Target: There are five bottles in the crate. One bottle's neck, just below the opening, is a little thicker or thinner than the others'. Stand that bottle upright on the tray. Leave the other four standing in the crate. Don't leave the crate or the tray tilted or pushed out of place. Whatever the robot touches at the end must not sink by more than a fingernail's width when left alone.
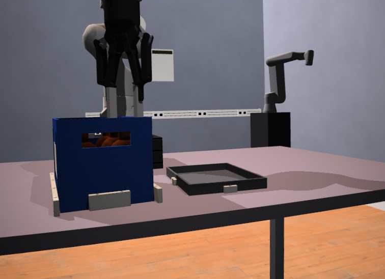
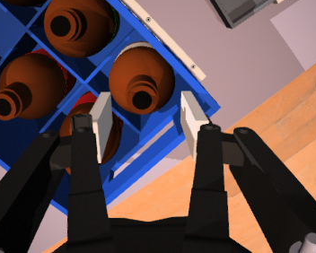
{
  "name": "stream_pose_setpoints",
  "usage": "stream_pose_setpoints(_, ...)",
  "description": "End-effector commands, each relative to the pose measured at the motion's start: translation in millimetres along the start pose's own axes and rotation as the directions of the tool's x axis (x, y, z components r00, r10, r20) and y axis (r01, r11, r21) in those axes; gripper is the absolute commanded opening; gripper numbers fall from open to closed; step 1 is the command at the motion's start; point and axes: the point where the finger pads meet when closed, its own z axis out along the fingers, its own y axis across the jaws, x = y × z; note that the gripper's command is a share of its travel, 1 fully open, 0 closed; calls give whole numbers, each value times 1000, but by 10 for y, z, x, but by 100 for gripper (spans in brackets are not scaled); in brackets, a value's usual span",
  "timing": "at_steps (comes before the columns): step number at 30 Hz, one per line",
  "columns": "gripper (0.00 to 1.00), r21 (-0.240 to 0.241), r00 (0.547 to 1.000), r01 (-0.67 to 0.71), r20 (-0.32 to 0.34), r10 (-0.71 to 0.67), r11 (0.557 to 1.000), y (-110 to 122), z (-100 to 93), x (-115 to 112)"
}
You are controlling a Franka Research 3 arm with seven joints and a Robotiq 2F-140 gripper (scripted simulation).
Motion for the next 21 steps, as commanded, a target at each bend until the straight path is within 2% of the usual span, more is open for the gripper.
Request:
stream_pose_setpoints(1,44,13,1000,-16,-9,16,1000,-40,-113,22)
stream_pose_setpoints(14,44,13,1000,-16,-9,16,1000,-36,-452,19)
stream_pose_setpoints(21,44,13,1000,-16,-9,16,1000,-35,-530,18)
